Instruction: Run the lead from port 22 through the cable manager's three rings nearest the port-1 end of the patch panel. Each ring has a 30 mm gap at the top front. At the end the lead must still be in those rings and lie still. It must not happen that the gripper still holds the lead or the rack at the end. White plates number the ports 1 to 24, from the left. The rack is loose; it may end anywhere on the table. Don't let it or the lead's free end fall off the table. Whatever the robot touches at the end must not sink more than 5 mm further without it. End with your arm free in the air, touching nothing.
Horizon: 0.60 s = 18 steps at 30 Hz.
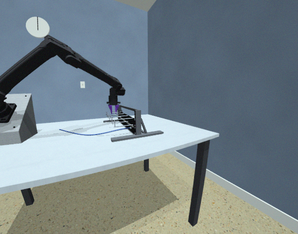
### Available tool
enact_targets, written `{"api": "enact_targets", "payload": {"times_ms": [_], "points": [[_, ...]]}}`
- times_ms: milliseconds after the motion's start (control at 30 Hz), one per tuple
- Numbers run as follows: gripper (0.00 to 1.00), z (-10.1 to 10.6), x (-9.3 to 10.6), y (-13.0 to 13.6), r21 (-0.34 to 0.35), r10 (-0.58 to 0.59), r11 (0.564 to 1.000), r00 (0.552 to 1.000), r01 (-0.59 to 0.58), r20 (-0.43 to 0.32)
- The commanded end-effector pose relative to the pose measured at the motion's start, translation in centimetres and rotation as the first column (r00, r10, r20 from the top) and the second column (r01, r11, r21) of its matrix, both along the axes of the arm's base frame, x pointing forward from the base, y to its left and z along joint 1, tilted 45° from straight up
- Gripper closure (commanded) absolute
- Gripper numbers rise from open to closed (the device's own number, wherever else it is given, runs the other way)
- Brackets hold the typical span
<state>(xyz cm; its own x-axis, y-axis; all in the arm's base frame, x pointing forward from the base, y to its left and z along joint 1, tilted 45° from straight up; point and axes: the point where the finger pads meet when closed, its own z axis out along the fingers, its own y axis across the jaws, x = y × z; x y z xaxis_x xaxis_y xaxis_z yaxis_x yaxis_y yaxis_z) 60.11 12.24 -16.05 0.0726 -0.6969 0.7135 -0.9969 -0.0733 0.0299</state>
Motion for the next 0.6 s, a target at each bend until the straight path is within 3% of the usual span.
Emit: {"api": "enact_targets", "payload": {"times_ms": [0, 133, 167, 333, 567], "points": [[0.68, 4.8, 2.4, 5.8, 0.035, 0.043, 0.998, 0.995, -0.047, 0.093], [0.68, 4.9, 2.2, 6.2, 0.033, 0.044, 0.998, 0.995, -0.047, 0.087], [0.68, 3.0, 1.4, 6.1, 0.019, 0.045, 0.999, 0.997, -0.046, 0.057], [0.68, 6.6, 2.1, 7.6, 0.038, 0.043, 0.998, 0.995, -0.047, 0.093], [0.68, 7.3, 1.8, 8.6, 0.036, 0.044, 0.998, 0.995, -0.047, 0.088]]}}
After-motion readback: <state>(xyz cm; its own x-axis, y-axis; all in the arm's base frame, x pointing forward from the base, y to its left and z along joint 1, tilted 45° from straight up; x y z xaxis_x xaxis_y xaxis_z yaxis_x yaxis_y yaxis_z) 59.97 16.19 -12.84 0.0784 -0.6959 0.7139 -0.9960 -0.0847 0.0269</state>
